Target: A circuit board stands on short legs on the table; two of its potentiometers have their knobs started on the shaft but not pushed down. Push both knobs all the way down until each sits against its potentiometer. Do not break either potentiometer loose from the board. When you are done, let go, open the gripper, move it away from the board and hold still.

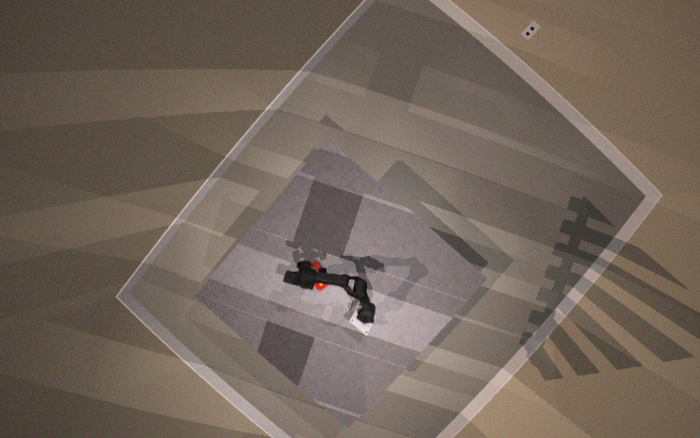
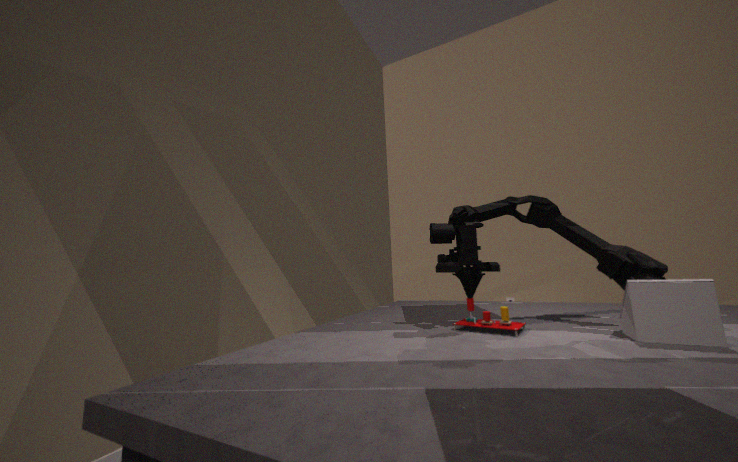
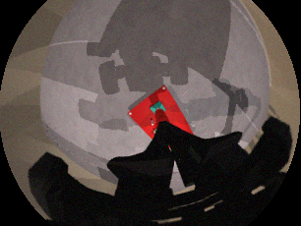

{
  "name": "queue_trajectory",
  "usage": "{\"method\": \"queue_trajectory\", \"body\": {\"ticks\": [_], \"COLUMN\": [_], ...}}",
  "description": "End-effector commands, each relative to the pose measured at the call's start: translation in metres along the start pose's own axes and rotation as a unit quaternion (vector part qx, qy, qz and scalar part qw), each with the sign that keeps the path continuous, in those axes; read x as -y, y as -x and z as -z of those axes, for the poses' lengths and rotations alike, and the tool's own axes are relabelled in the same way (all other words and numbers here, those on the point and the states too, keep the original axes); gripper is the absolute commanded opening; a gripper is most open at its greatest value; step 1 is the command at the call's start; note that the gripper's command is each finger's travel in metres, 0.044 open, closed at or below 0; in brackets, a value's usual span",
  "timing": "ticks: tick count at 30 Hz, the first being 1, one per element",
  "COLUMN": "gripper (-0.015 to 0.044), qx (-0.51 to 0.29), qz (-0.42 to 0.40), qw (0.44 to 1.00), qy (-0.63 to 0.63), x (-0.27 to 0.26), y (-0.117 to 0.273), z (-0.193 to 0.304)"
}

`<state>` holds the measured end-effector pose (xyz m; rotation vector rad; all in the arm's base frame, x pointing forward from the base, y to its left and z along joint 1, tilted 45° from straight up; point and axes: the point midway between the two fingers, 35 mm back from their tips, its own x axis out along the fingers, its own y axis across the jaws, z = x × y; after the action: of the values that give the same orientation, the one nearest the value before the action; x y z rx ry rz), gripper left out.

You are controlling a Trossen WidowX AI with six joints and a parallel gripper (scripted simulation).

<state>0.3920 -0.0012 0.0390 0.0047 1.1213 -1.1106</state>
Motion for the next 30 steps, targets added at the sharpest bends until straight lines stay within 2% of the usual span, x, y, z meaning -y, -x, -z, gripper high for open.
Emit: {"method": "queue_trajectory", "body": {"ticks": [1,30], "gripper": [0.0,0.0], "qx": [-0.002,-0.002], "qz": [0.007,0.007], "qw": [1.0,1.0], "qy": [-0.006,-0.006], "x": [0.001,0.0012], "y": [-0.0138,-0.0229], "z": [-0.0035,-0.0035]}}
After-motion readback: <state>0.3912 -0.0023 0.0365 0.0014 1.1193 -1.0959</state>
